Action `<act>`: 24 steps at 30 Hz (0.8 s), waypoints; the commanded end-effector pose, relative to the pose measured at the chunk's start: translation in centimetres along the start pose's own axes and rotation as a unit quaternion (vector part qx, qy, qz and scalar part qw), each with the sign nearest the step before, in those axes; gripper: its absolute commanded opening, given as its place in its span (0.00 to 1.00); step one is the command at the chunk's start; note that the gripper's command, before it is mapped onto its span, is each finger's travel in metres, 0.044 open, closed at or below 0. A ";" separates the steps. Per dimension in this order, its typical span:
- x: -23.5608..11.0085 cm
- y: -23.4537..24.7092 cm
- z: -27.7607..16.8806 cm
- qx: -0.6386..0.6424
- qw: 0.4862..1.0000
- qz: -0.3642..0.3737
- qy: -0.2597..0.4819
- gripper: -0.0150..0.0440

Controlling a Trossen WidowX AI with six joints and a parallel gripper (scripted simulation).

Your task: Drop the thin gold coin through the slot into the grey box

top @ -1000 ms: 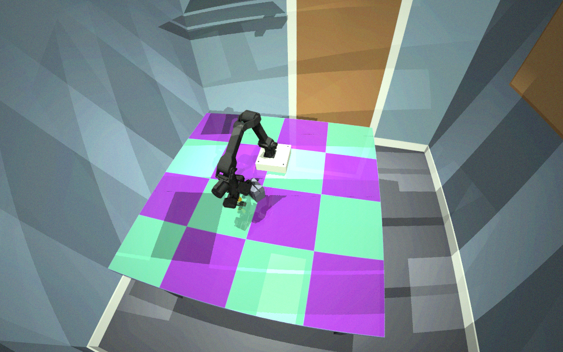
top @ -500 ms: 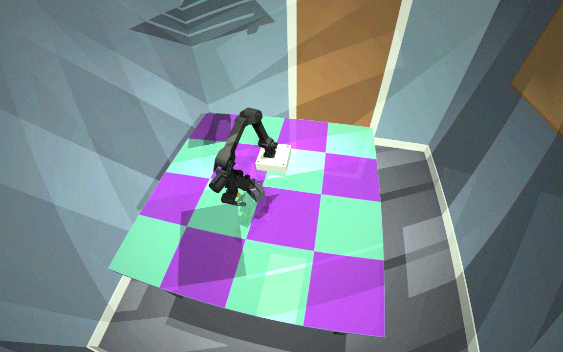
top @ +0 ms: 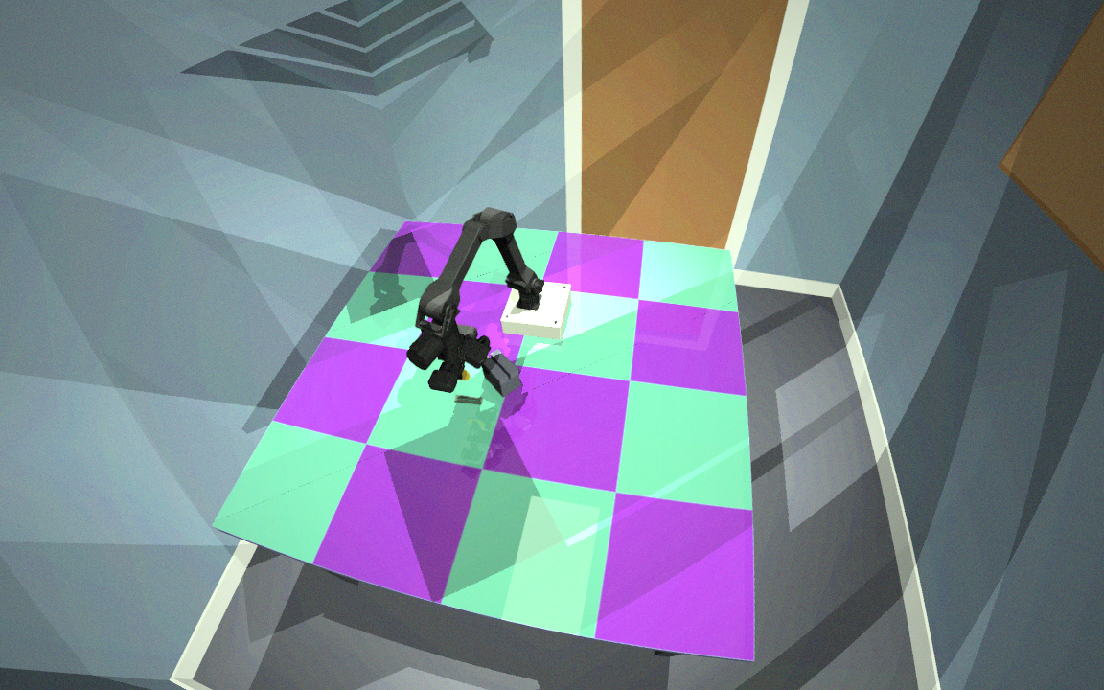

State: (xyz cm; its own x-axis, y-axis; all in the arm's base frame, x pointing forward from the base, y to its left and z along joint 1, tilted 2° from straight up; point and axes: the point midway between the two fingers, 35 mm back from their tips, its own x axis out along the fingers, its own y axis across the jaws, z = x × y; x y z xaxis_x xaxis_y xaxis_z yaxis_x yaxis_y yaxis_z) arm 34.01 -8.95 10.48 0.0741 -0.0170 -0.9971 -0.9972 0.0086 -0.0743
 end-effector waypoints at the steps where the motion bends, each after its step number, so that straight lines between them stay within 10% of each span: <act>1: -0.1 0.1 -0.1 0.050 0.999 0.000 -0.001 0.25; 24: -0.2 0.5 -0.3 0.321 0.947 0.000 -0.001 0.25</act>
State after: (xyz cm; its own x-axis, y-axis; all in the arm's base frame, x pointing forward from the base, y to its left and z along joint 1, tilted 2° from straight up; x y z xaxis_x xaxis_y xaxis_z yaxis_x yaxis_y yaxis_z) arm 33.69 -9.57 10.61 0.0750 -0.0185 -0.9970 -0.7909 0.6079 -0.0708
